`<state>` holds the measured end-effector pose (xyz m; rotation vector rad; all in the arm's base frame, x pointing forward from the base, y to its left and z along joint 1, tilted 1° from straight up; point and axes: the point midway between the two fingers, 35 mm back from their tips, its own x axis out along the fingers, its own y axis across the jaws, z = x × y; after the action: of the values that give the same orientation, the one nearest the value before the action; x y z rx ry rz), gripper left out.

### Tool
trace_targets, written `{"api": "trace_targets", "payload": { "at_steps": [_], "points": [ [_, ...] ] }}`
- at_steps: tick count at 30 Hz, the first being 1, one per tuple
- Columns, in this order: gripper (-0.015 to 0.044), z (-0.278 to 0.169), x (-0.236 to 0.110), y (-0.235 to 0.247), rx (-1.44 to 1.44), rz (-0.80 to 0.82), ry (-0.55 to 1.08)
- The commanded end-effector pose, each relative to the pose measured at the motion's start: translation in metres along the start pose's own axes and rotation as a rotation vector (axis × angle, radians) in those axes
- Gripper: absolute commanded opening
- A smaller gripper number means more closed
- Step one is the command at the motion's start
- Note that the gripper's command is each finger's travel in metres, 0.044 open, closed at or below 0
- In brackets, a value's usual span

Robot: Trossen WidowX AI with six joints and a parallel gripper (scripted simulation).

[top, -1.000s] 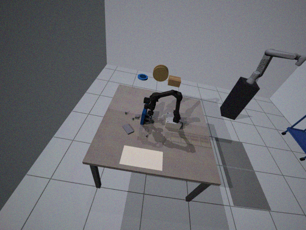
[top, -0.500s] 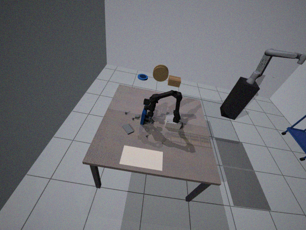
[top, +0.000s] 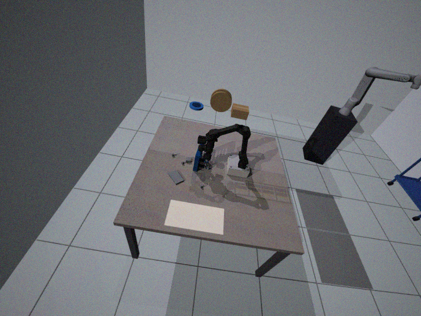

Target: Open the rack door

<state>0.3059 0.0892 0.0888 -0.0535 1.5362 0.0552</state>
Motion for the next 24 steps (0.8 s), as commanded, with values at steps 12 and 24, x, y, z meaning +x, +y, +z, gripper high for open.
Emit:
{"api": "trace_targets", "payload": {
  "at_steps": [12, 24],
  "points": [
    [0.0022, 0.0006, 0.0003, 0.0000, -0.369, -0.001, -0.002],
    [0.0022, 0.0006, 0.0004, 0.0000, -0.960, -0.002, -0.002]
  ]
}}
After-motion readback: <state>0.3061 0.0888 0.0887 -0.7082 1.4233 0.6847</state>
